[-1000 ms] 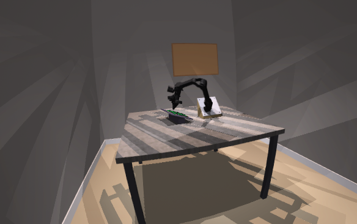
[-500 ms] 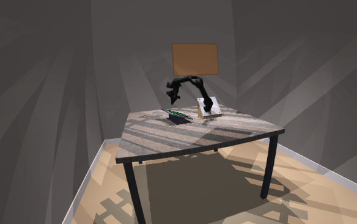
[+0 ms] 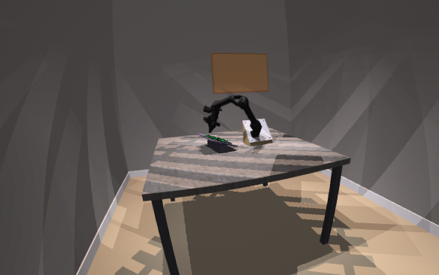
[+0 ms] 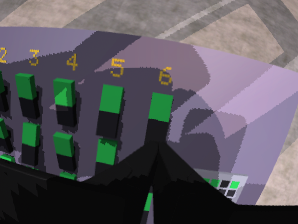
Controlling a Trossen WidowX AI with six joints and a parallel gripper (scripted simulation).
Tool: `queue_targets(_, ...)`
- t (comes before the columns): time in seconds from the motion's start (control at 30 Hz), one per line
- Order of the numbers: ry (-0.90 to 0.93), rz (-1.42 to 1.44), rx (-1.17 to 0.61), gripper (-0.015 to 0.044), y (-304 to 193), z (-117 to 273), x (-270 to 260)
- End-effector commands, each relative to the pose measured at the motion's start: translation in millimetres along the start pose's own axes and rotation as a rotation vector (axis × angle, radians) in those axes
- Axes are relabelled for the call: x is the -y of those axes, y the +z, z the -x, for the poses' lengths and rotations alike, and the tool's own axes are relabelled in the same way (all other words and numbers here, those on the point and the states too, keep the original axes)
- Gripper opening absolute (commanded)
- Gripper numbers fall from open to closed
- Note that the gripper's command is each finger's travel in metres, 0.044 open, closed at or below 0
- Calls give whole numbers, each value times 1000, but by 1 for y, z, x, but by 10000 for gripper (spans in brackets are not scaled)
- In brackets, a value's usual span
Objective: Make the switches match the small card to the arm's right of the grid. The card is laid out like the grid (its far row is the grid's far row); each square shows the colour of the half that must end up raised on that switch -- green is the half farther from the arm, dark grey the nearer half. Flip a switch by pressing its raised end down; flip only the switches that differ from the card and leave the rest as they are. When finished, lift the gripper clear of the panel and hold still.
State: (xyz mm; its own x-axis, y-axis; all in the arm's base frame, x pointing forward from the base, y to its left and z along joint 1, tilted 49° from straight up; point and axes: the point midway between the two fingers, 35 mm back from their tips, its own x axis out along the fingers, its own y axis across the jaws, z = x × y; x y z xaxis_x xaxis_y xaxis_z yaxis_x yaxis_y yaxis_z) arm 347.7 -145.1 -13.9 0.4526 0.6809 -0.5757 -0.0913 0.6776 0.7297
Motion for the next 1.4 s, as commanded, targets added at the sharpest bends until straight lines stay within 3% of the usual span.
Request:
queue_targets(0.0,4,-4,1,0,-1,-5,-1)
queue_targets(1.37,4,-4,1,0,-1,-20,-1)
